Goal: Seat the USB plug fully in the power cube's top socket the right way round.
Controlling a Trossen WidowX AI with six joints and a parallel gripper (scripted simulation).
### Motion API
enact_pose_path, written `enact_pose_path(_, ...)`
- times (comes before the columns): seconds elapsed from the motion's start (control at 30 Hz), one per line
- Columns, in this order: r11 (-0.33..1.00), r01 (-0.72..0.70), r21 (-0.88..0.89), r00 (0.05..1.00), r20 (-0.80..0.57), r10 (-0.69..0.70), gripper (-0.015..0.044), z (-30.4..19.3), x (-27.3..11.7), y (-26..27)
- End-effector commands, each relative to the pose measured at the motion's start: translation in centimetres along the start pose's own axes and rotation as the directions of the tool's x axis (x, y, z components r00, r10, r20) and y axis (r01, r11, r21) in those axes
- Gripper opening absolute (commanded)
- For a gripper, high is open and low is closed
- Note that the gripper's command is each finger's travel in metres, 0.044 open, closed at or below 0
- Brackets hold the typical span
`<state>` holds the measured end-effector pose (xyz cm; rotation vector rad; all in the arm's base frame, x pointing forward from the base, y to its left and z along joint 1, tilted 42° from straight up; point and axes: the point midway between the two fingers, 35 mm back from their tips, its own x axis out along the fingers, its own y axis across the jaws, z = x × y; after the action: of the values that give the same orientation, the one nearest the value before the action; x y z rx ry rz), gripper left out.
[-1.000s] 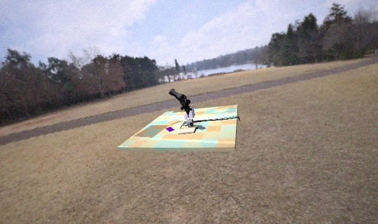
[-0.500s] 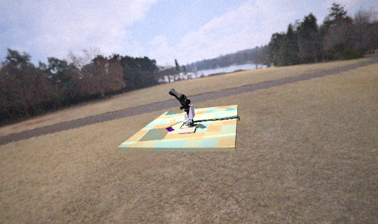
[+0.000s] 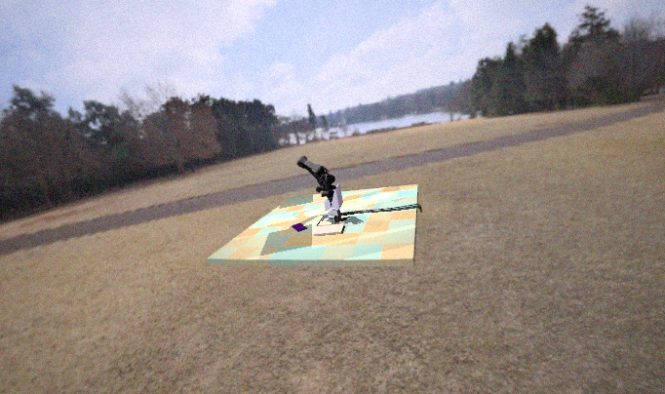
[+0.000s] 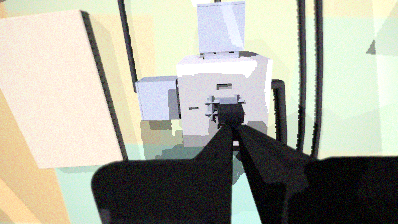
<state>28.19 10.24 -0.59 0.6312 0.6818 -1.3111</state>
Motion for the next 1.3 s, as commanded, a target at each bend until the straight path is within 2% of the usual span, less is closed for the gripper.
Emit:
enact_pose_path(0.0,1.000,0.001,0.012,1.000,0.000,-0.001,0.0000,-0.01,0.04,-0.02)
enact_pose_path(1.27,1.000,0.000,0.001,1.000,-0.023,0.000,0.0000,-0.20,0.40,0.02)
